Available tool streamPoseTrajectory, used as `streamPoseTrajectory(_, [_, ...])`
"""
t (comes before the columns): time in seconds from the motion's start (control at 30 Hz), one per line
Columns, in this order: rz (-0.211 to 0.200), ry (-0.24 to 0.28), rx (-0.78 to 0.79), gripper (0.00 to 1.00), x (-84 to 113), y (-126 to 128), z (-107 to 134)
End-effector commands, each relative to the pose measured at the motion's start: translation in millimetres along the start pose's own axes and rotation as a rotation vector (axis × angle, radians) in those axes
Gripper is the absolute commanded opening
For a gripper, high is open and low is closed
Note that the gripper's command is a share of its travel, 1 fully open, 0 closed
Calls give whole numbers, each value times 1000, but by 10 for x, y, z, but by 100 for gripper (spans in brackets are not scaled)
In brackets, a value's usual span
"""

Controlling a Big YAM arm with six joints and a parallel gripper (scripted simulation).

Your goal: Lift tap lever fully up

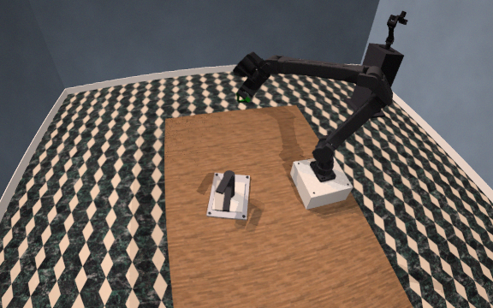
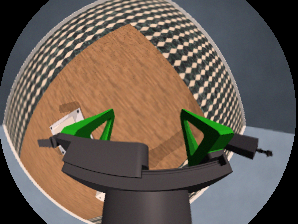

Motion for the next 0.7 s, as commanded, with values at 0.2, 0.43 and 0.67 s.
streamPoseTrajectory(0.2, [-93,22,220,100,34,543,-274])
streamPoseTrajectory(0.43, [-138,43,316,100,29,820,-277])
streamPoseTrajectory(0.67, [-180,62,411,100,33,1093,-266])
Point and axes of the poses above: the point where the finger pads meet when closed, its own x axis back along the fingers, its own y axis across the jaws, z = x × y, the point moved 3 cm from there along x, back along the fingers, and after that the axes turned 4 degrees about -x, right-handed, at the moved point
